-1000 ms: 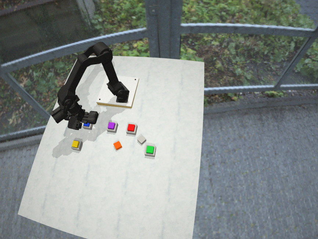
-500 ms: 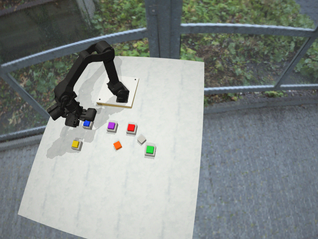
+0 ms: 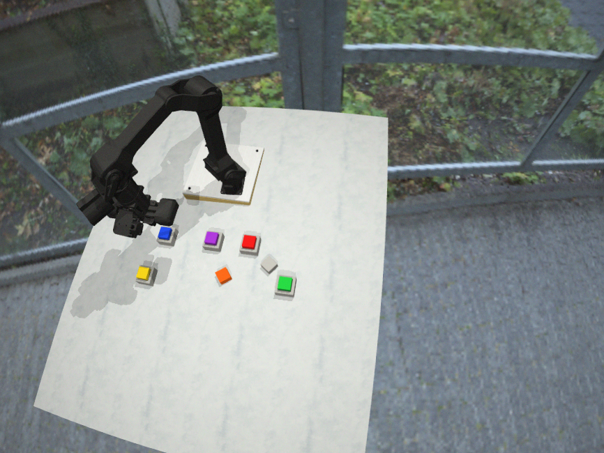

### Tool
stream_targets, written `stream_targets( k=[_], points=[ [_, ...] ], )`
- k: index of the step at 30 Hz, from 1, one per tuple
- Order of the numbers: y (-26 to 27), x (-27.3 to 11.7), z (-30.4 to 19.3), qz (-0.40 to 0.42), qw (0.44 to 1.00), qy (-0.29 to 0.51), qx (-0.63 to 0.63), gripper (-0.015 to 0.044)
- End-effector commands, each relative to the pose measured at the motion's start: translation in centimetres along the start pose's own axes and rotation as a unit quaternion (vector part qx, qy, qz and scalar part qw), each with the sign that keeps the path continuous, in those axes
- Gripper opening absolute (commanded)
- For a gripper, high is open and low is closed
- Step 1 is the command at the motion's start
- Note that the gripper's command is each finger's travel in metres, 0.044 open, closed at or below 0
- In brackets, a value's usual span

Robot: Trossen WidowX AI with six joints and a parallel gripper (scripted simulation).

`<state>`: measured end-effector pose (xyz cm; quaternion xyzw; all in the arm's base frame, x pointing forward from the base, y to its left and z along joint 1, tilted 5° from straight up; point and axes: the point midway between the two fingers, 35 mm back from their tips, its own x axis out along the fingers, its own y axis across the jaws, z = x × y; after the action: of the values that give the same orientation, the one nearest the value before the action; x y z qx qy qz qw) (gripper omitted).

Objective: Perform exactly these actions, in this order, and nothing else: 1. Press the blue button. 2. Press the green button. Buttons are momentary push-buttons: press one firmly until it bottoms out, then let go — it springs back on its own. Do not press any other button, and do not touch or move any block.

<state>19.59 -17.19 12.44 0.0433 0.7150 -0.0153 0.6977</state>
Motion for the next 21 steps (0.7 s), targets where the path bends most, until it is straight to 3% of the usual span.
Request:
stream_targets(
  k=[1, 12, 21],
  points=[
    [3.7, -0.6, 3.4, 0.001, 1.000, -0.006, -0.010, 0.0020],
    [17.8, -1.3, 9.6, 0.008, 1.000, -0.014, -0.012, 0.0020],
    [31.6, -1.3, 8.7, 0.021, 1.000, -0.008, -0.006, 0.0020]
  ],
)
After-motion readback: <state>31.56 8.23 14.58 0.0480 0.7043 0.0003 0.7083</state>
